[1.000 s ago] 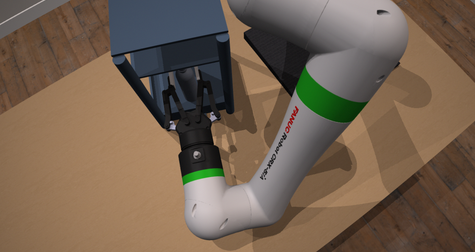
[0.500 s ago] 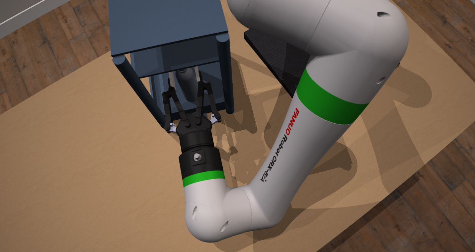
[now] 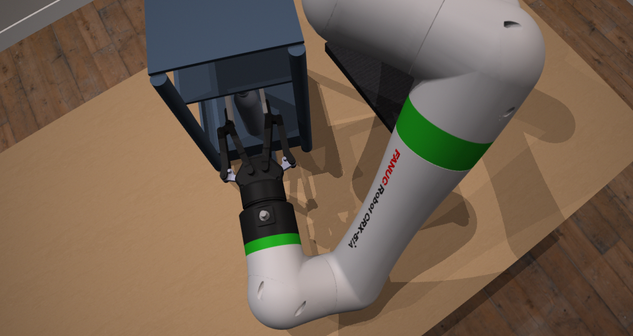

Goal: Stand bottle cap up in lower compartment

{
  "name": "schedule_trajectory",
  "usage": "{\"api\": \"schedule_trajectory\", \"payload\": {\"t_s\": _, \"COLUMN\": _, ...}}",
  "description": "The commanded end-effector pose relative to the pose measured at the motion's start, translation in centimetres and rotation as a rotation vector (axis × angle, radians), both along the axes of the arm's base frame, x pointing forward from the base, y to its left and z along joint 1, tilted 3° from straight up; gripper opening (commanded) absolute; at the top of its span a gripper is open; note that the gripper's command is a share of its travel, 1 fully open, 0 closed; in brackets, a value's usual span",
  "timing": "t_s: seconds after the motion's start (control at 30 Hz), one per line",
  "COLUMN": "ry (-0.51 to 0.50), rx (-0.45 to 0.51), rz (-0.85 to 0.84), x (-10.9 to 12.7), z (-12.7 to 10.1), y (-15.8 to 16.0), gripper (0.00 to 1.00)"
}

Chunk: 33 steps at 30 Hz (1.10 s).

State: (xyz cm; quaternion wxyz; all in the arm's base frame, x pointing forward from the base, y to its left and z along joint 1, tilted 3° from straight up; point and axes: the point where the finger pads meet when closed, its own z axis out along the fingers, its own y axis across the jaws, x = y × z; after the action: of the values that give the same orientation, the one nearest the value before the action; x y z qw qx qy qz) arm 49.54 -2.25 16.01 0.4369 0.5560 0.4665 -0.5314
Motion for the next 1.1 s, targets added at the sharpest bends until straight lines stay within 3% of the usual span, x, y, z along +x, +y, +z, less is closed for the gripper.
{"api": "schedule_trajectory", "payload": {"t_s": 0.0, "ry": 0.000, "rx": 0.000, "rz": 0.000, "x": 0.1, "z": 0.0, "y": 0.4, "gripper": 0.38}}
{"api": "schedule_trajectory", "payload": {"t_s": 1.07, "ry": 0.000, "rx": 0.000, "rz": 0.000, "x": 0.6, "z": 0.2, "y": 3.1, "gripper": 0.38}}
